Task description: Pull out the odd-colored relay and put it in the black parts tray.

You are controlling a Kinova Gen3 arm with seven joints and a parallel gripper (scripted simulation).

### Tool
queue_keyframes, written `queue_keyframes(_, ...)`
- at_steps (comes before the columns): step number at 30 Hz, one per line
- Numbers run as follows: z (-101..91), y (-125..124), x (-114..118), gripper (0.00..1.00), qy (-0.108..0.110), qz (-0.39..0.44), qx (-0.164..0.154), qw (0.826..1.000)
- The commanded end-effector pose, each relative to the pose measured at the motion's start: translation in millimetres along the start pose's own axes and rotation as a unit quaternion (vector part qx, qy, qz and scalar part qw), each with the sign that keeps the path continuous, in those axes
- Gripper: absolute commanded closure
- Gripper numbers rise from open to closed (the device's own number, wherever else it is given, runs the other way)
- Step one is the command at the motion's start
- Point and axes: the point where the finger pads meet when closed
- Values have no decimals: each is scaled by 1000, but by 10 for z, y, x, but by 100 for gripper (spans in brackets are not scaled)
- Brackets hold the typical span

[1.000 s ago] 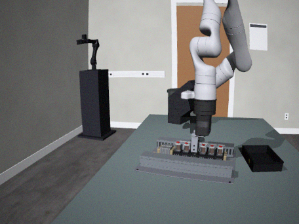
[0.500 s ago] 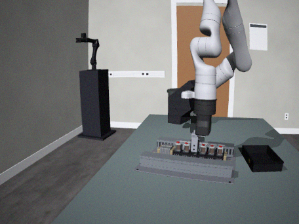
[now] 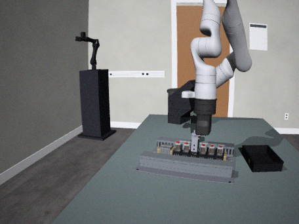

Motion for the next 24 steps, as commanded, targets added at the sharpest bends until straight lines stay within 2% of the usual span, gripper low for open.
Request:
queue_keyframes(1,-8,-5,-4,100,-5,0,1,1000)
queue_keyframes(24,-10,-3,5,100,-20,0,3,1000)
Point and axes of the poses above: the point where the finger pads meet when closed, its own z axis out along the fingers, its own x axis across the jaws, y = z × x, and after that the axes turned 7 degrees about -z, right-handed
